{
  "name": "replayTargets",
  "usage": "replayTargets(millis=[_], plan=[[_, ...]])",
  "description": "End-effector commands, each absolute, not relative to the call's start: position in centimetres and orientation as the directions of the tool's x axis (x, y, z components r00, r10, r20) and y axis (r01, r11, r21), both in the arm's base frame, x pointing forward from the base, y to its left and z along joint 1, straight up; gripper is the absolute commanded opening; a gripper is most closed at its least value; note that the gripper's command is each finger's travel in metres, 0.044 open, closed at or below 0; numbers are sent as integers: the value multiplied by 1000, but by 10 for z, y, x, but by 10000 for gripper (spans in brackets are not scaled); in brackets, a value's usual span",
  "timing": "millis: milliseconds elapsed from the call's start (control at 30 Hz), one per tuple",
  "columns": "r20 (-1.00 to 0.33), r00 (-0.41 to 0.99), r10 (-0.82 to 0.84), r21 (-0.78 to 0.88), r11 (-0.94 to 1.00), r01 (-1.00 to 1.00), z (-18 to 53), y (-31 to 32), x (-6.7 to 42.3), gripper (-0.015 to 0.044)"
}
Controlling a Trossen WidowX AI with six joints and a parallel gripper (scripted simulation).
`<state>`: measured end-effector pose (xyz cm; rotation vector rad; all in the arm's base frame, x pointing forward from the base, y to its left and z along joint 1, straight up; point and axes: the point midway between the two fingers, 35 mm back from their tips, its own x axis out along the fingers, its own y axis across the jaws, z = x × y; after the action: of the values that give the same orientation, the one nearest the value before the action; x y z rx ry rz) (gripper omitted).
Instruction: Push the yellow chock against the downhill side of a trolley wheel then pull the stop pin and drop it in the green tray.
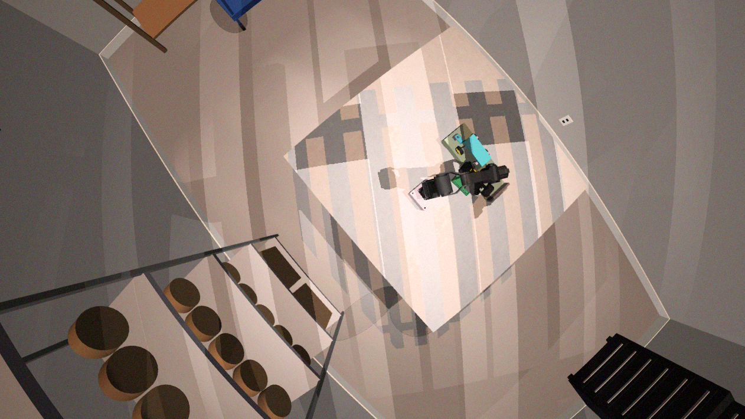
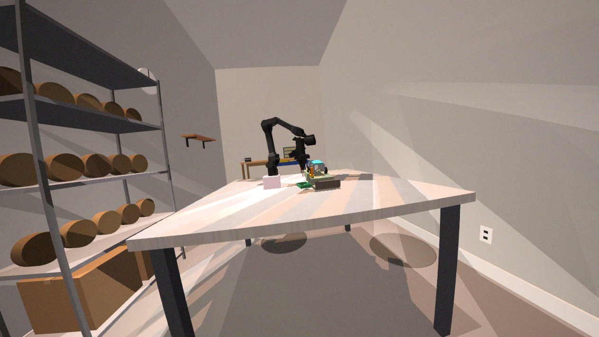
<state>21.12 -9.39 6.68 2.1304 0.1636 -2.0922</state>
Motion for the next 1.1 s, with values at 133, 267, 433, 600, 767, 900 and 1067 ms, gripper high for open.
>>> replayTargets(millis=[133, 267, 433, 600, 767, 900, 1067], plan=[[-987, 45, -153, 159, -972, 175, 48, -99, 212, 0], [-983, 50, -175, 181, -968, 173, 36, -105, 213, 0], [-983, 51, -177, 183, -968, 173, 22, -112, 215, 0], [-983, 51, -177, 184, -968, 173, 9, -120, 216, 0], [-983, 51, -178, 184, -968, 173, 5, -122, 217, 0], [-983, 51, -178, 184, -968, 173, 5, -120, 216, 105], [-983, 51, -177, 183, -968, 173, 4, -116, 216, 190]])
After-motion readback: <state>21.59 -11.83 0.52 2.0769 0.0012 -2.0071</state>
